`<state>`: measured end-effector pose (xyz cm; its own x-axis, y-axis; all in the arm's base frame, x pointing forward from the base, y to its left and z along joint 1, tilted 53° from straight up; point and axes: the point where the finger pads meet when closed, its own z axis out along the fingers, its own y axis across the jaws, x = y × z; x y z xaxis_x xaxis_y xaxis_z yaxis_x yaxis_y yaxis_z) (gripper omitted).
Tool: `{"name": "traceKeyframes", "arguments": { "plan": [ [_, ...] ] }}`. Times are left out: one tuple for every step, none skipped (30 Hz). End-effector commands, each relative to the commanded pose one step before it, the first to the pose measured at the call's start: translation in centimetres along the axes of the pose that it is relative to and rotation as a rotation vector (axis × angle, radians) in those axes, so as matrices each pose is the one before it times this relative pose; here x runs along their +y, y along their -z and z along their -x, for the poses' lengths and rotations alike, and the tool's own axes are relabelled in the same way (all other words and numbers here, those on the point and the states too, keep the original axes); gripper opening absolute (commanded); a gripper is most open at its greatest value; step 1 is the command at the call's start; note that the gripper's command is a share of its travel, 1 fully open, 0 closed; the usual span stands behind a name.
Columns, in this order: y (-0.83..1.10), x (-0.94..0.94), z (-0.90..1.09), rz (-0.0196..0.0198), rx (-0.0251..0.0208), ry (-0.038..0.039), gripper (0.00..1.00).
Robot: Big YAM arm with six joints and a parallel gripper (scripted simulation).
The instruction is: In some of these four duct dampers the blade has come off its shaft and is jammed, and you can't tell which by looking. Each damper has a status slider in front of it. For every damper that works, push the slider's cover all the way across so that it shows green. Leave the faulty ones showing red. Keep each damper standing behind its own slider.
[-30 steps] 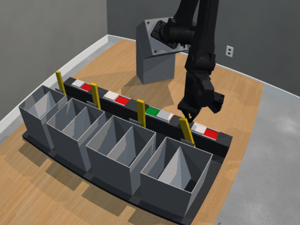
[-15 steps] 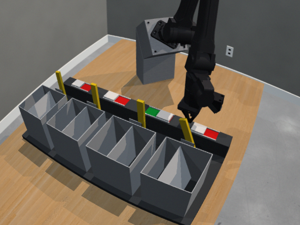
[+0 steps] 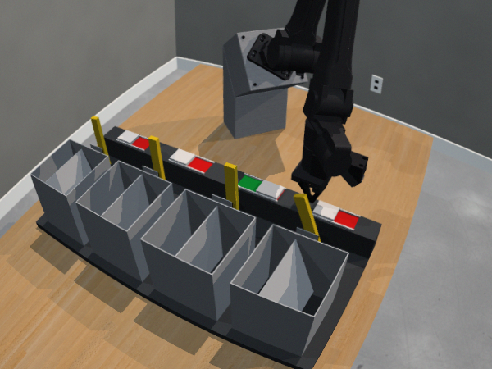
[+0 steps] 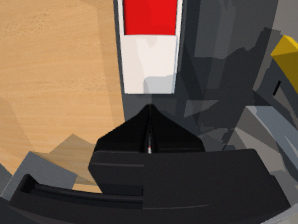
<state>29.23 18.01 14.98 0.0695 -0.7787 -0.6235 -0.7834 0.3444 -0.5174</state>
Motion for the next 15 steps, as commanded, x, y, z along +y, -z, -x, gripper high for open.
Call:
{"name": "traceKeyframes", "arguments": {
  "plan": [
    [-0.701,0.093,0.049,0.00777,0.00306,-0.00672,0.00],
    [-0.080,0.044,0.038,0.00109,-0.00085,0.00094,0.00],
    [-0.081,0.053,0.046,0.00135,-0.00106,0.00122,0.00],
    [-0.073,0.010,0.004,0.00023,-0.00013,0.00020,0.00],
    [-0.060,-0.049,-0.051,-0.00129,0.00109,-0.00116,0.00],
    [-0.053,-0.068,-0.061,-0.00172,0.00133,-0.00146,0.00],
    [0.000,0.000,0.000,0.00000,0.00000,0.00000,0.00],
    [0.000,0.000,0.000,0.00000,0.00000,0.00000,0.00],
    [-0.057,-0.008,-0.013,0.00003,-0.00006,0.00184,0.00],
    [-0.062,0.040,0.045,0.00086,-0.00073,0.00023,0.00],
    [-0.054,0.036,0.040,0.00088,-0.00080,0.00008,0.00],
    [-0.043,0.016,0.020,0.00048,-0.00050,0.00038,0.00],
    [-0.028,-0.028,-0.025,-0.00068,0.00049,-0.00032,0.00],
    [-0.017,-0.052,-0.050,-0.00133,0.00106,-0.00100,0.00],
    [-0.014,-0.027,-0.027,-0.00070,0.00057,-0.00053,0.00]
  ]
}}
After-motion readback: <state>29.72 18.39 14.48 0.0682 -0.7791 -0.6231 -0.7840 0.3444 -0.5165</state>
